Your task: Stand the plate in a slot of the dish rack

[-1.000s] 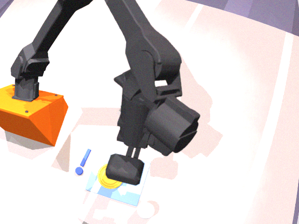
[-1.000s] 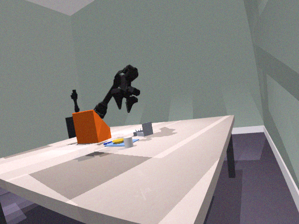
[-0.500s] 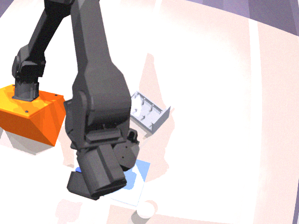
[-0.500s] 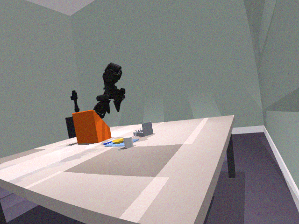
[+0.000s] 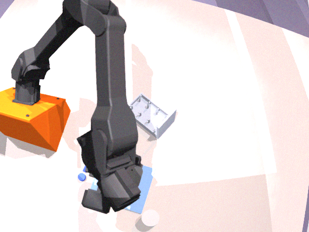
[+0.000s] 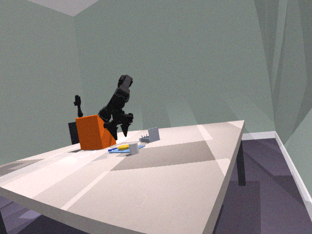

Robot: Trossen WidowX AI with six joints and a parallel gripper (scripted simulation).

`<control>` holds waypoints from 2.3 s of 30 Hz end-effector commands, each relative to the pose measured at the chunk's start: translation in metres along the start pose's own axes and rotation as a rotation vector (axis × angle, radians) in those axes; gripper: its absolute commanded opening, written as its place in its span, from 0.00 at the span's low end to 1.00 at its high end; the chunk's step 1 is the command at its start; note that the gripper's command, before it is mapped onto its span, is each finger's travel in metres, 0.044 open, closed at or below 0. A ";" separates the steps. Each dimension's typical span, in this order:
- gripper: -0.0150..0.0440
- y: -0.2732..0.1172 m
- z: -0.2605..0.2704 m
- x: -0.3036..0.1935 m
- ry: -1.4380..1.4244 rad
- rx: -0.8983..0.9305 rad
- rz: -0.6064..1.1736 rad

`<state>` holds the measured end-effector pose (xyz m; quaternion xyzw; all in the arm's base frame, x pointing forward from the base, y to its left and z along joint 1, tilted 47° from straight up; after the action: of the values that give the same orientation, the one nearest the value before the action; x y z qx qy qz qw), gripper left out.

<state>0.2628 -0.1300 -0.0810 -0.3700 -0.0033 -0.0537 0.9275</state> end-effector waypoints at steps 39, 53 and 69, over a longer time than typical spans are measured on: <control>0.93 0.057 0.002 0.004 0.002 0.000 -0.015; 0.85 0.057 0.002 0.004 0.002 0.000 -0.015; 0.27 -0.002 -0.005 0.014 0.005 -0.014 -0.017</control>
<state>0.2748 -0.1184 -0.0954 -0.3701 0.0008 -0.0580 0.9272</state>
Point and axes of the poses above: the point midway between the two fingers, 35 mm back from their tips, its own y axis out along the fingers, its own z axis across the jaws, x = y × z, the point moved 4 cm from there along -y, back along the fingers, and after that the axes turned 3 degrees about -y, right-handed, at the moved point
